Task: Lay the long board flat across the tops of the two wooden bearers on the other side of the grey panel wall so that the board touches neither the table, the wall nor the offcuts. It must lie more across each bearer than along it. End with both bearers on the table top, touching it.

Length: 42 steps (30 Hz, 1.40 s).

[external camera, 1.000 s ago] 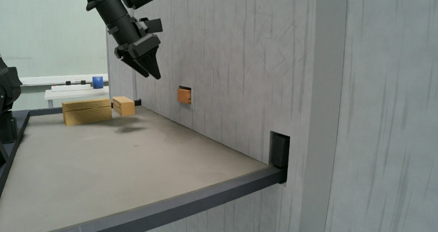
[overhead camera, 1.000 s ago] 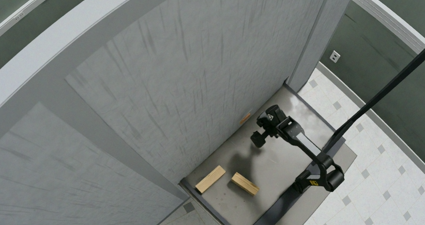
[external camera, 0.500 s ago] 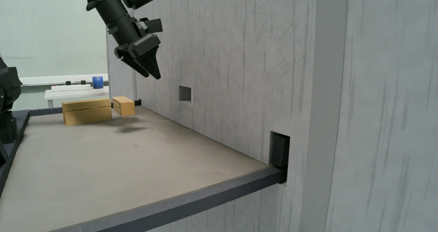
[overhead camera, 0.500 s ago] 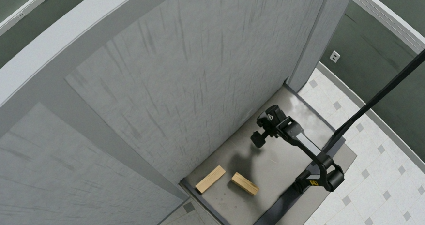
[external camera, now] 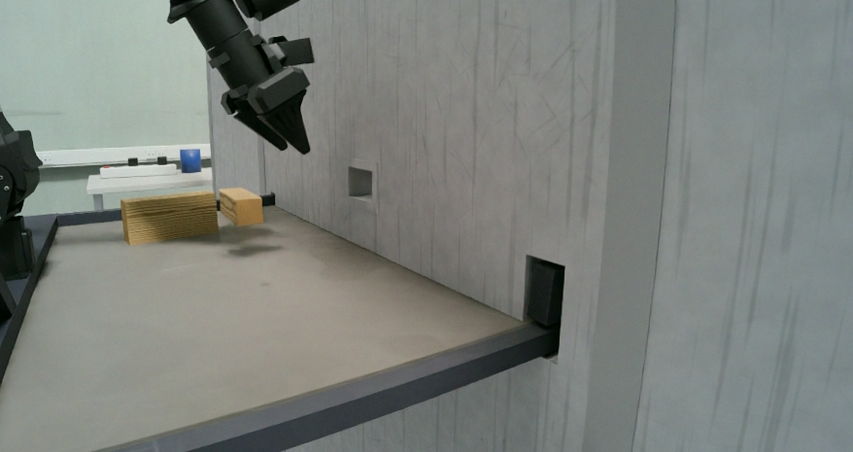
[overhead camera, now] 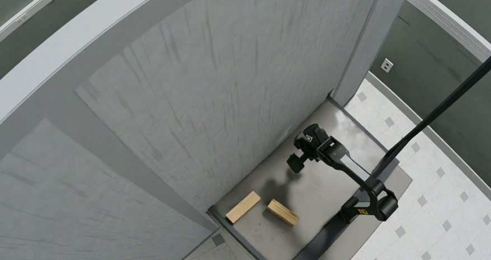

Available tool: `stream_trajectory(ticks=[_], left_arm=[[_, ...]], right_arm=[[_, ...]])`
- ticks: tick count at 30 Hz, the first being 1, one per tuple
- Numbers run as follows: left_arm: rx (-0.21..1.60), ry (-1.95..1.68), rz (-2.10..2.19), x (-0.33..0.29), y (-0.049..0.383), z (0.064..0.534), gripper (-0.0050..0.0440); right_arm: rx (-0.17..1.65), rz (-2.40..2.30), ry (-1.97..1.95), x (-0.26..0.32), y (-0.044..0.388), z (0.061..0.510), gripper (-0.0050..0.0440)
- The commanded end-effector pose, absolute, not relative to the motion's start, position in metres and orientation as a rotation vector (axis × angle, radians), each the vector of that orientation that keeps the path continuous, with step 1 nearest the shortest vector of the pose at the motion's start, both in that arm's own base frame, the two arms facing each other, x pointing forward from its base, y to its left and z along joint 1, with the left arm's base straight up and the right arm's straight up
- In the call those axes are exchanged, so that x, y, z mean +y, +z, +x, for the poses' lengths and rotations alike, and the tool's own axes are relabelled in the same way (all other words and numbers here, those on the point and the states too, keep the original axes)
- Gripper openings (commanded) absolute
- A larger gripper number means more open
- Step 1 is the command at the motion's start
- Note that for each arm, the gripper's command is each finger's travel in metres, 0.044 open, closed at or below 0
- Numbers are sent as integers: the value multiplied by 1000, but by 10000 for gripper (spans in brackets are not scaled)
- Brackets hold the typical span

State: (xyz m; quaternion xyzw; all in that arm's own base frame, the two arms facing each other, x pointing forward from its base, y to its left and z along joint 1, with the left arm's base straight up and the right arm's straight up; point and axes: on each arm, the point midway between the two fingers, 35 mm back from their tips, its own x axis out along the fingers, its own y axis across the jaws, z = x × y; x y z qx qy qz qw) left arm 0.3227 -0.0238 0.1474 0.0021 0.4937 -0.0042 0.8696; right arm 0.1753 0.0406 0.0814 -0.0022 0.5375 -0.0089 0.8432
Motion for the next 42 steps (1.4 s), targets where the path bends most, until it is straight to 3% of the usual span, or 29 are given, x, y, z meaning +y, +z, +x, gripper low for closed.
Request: stream_trajectory(ticks=[1, 7, 21, 42], left_arm=[[1008, -12, 3, -21, 156, 325, 400], [1008, -12, 4, -15, 156, 326, 400], [1012, -11, 5, -3, 155, 326, 400], [1006, -9, 9, 39, 158, 330, 400]], right_arm=[[1055, 18, -15, 43, 111, 186, 270], [1066, 17, -14, 43, 148, 186, 270], [1152, -323, 372, 69, 142, 191, 270], [1093, -688, 883, 42, 141, 238, 270]])
